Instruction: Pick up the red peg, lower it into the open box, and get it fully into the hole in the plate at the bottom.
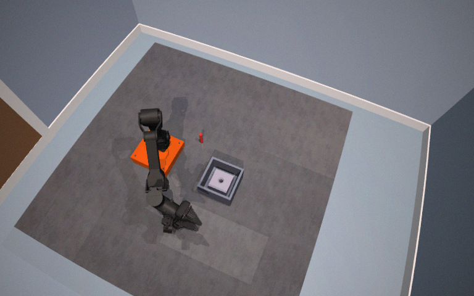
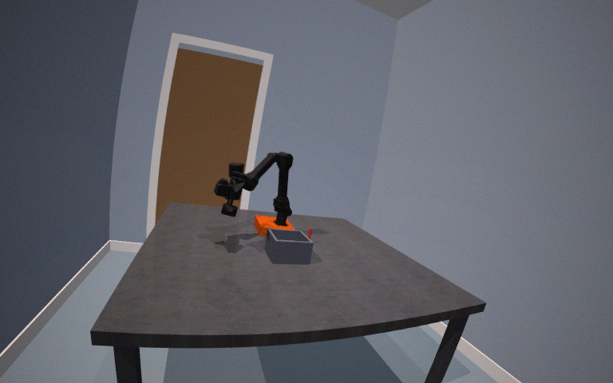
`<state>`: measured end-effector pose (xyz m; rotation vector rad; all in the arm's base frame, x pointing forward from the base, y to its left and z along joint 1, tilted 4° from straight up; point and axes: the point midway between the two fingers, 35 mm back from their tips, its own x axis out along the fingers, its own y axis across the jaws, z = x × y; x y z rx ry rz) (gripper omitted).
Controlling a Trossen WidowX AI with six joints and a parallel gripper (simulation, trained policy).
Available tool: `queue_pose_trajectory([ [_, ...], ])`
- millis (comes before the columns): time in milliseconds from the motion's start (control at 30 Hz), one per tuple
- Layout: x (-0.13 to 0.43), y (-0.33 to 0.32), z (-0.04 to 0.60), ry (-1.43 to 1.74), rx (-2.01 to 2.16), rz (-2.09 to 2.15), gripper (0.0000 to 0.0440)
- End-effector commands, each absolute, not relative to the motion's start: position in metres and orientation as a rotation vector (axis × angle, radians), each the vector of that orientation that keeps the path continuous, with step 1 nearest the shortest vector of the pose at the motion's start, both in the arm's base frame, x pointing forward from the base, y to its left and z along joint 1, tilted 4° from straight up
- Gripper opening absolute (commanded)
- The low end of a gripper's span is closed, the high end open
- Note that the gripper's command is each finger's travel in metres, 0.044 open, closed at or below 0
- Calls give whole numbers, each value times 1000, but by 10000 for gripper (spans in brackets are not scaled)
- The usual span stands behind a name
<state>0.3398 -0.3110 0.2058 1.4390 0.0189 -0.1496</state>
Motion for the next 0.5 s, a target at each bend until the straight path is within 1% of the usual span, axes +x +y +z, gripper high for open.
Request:
queue_pose_trajectory([
  [0,343,-309,211,17,1417,-142,420],
  [33,346,-306,216,18,1399,-135,436],
  [67,350,-303,220,19,1379,-127,440],
  [233,376,-273,250,29,1283,-87,440],
  [467,407,-210,293,64,1175,-23,440],
])
